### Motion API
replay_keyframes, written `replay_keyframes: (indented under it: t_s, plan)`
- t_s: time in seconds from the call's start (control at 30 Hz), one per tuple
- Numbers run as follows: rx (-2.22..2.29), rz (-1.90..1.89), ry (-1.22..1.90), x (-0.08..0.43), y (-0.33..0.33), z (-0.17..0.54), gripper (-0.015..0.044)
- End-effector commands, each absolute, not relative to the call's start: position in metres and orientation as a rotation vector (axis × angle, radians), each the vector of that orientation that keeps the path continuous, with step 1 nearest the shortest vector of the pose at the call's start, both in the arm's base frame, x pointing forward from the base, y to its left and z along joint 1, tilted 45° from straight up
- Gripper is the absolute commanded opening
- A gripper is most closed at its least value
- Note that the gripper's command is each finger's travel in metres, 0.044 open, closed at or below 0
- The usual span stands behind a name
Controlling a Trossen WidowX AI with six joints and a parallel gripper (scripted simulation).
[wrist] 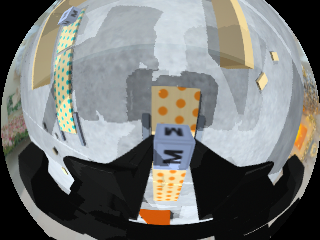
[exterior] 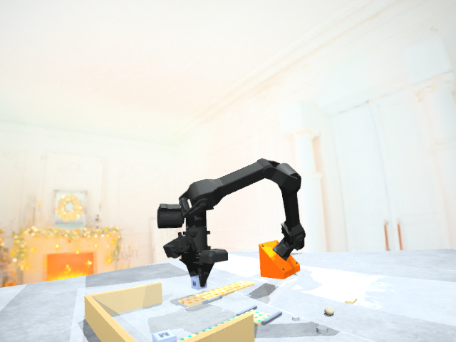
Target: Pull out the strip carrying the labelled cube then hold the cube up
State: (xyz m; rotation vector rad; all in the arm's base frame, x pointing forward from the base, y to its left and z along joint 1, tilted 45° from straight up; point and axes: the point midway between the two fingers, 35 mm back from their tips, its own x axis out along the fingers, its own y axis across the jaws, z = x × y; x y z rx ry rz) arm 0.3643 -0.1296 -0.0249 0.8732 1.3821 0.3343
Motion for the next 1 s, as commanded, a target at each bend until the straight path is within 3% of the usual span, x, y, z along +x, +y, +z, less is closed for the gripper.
replay_keyframes:
  t_s: [0.0,0.97]
  plan:
    - [0.877,0.333,1.39,0.342,-0.131,-0.016,0.0]
    - [0.879,0.332,1.393,0.281,-0.115,-0.008,0.0]
